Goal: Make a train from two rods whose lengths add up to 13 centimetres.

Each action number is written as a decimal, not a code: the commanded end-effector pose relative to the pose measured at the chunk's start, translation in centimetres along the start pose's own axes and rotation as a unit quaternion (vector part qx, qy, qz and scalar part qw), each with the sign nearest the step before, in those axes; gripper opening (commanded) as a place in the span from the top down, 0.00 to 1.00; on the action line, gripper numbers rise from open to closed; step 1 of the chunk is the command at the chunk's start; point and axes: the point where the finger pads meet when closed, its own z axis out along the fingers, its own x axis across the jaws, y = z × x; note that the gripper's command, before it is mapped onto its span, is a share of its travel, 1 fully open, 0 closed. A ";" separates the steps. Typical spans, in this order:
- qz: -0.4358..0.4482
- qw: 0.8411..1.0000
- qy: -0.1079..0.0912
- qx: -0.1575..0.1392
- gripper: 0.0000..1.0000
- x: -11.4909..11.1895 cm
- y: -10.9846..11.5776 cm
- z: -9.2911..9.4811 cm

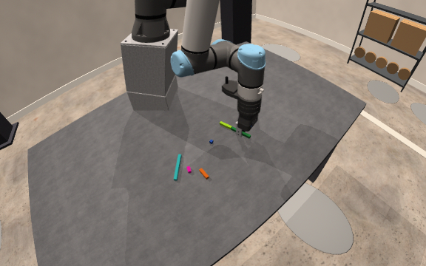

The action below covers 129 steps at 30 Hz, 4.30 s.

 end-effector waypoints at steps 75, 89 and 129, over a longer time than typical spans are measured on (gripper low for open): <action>0.000 1.000 0.000 -0.001 0.00 0.0 0.0 -9.0; 0.000 1.000 0.000 -0.001 0.00 0.0 0.0 -11.1; 0.000 1.000 0.000 -0.001 0.00 0.0 0.0 -18.1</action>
